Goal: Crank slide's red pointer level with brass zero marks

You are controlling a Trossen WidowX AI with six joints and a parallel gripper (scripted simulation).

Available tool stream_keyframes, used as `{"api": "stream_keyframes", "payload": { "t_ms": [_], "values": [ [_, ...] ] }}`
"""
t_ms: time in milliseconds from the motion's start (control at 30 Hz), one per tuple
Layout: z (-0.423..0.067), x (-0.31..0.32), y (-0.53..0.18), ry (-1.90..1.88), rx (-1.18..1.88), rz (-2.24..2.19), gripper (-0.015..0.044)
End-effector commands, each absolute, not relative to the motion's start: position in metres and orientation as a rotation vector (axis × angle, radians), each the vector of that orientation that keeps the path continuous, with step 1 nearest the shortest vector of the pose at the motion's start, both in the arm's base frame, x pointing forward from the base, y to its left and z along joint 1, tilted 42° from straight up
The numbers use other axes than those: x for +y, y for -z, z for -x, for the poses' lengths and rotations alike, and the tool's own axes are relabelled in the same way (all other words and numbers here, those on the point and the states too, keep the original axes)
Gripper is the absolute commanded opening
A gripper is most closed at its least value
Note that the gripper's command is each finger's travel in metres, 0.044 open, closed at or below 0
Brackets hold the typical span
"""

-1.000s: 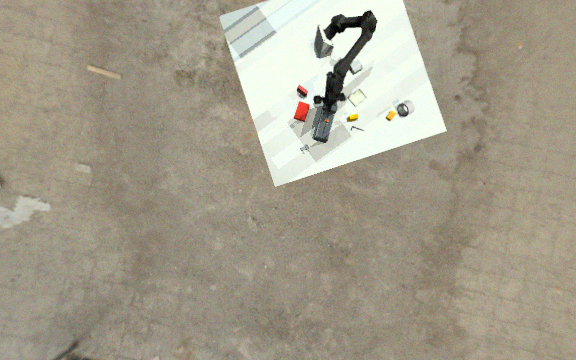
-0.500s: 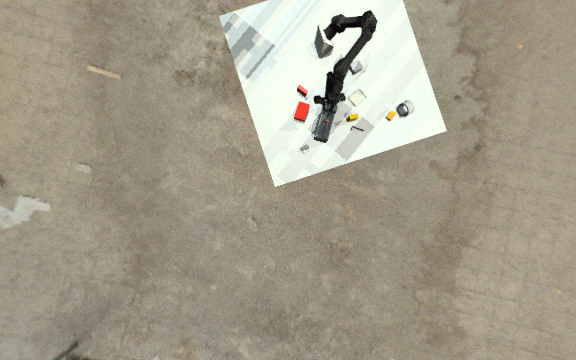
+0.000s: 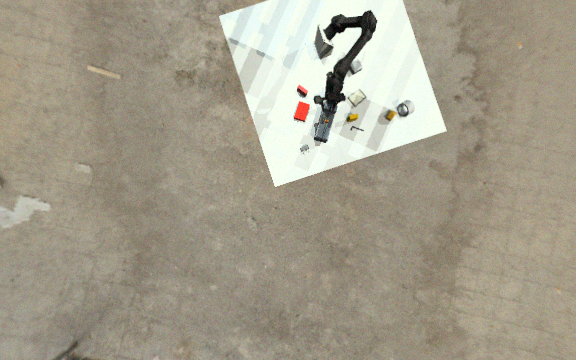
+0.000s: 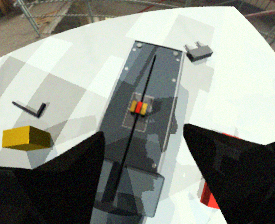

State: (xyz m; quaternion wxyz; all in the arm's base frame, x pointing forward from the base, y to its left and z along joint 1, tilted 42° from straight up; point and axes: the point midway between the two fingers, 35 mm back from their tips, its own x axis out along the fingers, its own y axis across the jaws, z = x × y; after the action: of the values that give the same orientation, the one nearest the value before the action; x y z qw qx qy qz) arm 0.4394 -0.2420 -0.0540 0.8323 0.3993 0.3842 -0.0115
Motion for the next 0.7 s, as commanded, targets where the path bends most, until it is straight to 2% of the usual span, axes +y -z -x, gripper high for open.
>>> {"api": "stream_keyframes", "payload": {
  "t_ms": [0, 267, 667],
  "values": [
    [-0.4394, -0.2420, 0.0540, 0.024, 0.814, -0.847, 0.0204],
    [-0.4394, -0.2420, 0.0540, 0.024, 0.814, -0.847, 0.0000],
    [-0.4394, -0.2420, 0.0539, 0.024, 0.814, -0.847, 0.0000]
  ]
}}
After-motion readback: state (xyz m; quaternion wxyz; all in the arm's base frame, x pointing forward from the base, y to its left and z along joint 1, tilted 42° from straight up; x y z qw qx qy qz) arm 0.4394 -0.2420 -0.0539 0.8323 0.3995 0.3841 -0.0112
